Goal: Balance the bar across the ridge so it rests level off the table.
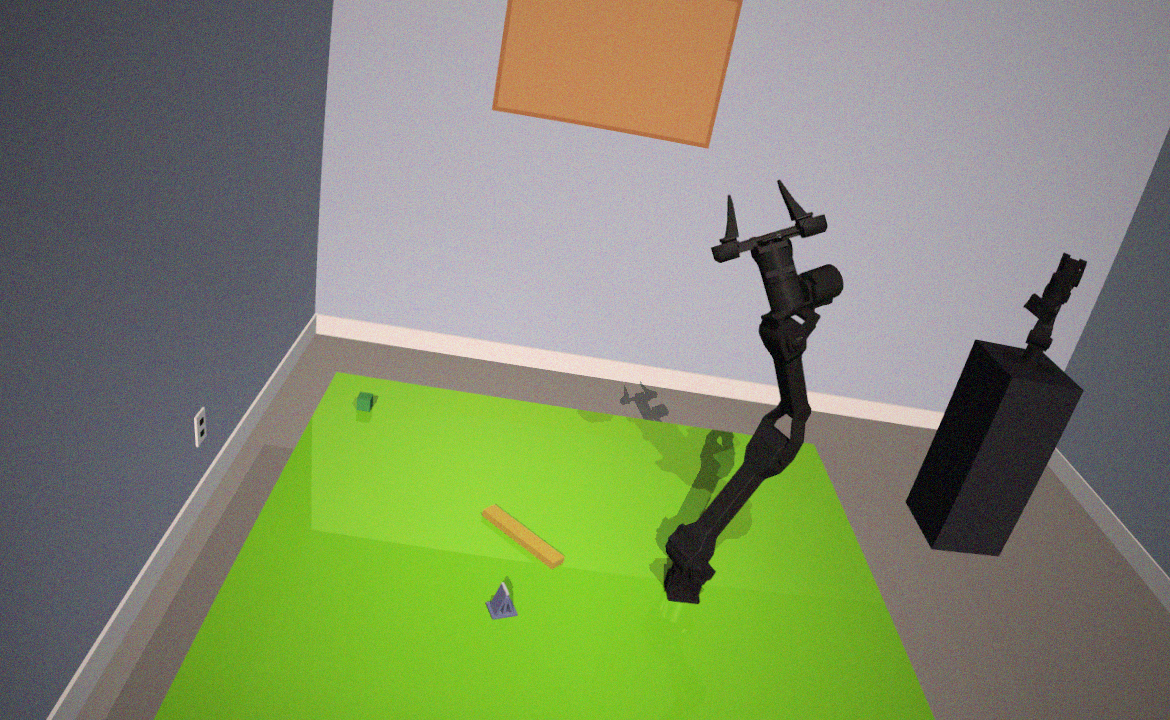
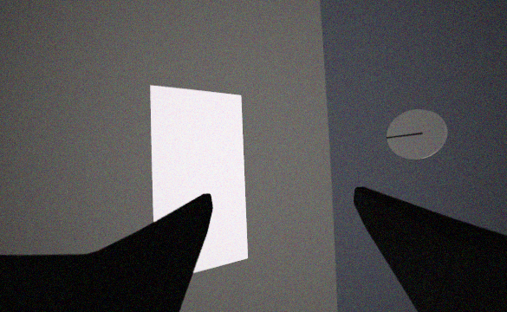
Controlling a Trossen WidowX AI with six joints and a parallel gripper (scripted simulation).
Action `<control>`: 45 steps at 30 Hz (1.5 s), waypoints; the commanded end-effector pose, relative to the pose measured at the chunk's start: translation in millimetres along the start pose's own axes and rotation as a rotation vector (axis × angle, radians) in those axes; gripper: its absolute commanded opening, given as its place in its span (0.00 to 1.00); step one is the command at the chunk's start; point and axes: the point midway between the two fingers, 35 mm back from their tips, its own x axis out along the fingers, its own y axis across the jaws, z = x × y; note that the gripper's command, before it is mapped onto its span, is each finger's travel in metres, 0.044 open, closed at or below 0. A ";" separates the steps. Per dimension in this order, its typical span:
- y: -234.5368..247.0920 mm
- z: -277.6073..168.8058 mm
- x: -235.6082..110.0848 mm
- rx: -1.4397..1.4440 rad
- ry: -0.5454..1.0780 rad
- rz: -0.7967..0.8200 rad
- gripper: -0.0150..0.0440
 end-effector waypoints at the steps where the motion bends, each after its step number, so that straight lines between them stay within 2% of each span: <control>1: -1.0 -0.8 0.2 -0.004 0.002 -0.002 0.89; 3: -9.1 -6.9 1.3 -0.032 0.015 -0.018 0.80; 4: -16.4 -12.1 2.3 -0.056 0.026 -0.033 0.79; 10: -93.4 -53.2 7.1 -0.287 0.138 -0.183 0.79; 13: -110.9 -64.4 6.5 -0.345 0.195 -0.185 0.79; 22: -241.7 -83.9 -4.2 -0.646 0.353 -0.450 0.79; 32: -384.4 -53.6 -41.4 -0.924 0.515 -0.799 0.79; 39: -471.3 -13.3 -90.4 -1.061 0.656 -1.090 0.79; 45: -527.9 30.5 -142.7 -1.125 0.780 -1.355 0.79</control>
